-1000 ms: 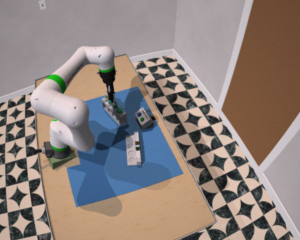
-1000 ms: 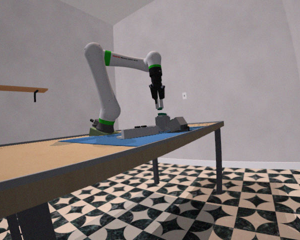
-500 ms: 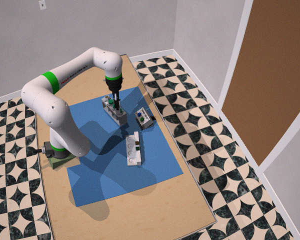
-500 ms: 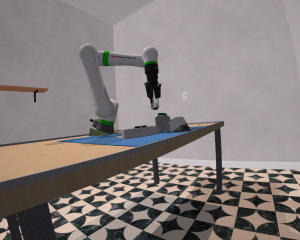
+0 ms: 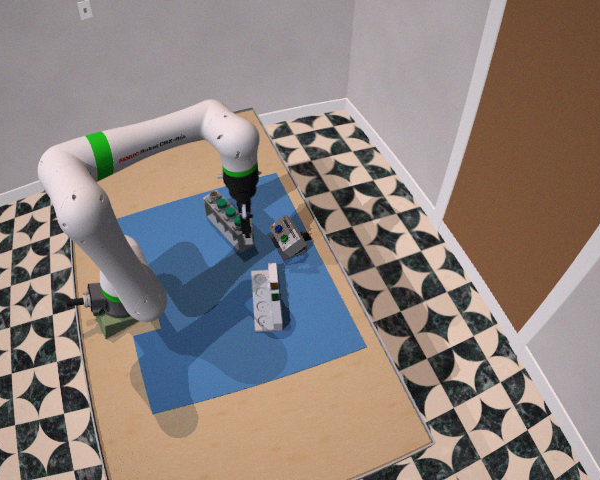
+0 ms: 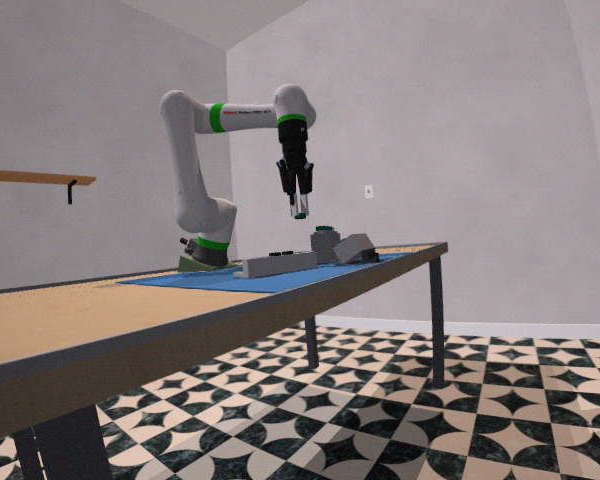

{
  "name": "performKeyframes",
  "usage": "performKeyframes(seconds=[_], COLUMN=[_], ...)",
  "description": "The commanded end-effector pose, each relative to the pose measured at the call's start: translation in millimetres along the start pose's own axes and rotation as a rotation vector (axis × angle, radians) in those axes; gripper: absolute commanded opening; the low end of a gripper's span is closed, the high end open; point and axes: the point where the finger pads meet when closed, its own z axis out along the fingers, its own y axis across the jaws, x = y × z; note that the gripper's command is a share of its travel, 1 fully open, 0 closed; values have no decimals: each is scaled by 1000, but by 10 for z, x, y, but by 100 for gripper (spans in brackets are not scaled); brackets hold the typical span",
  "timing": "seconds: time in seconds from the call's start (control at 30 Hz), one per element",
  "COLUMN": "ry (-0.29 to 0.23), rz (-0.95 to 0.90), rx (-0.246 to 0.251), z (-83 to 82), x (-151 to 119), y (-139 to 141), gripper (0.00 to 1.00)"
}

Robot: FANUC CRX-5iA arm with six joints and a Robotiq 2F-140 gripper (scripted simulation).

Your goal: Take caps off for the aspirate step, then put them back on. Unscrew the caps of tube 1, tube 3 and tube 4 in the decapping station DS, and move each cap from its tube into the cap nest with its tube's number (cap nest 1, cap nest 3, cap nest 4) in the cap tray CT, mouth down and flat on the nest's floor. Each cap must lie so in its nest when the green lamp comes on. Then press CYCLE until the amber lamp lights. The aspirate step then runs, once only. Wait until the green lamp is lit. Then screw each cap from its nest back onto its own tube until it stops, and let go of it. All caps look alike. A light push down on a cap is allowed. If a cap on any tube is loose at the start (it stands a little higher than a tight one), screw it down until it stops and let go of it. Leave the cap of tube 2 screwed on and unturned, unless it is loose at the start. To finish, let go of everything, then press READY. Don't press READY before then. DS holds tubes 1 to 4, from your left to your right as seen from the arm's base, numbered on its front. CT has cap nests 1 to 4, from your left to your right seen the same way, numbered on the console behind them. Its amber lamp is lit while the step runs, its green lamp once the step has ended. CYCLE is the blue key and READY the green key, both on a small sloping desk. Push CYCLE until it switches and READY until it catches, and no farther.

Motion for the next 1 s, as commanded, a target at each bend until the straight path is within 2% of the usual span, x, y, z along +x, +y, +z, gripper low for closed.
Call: performKeyframes(seconds=[0.0, 0.17, 0.53, 0.97], ry=[-14, -14, -14, -14], rz=[-4, -4, -4, -4], rx=[11, 11, 11, 11], z=[12, 16, 16, 666], x=[146, 269, 269, 261], y=[263, 512, 512, 505], gripper=[0, 0, 0, 0])
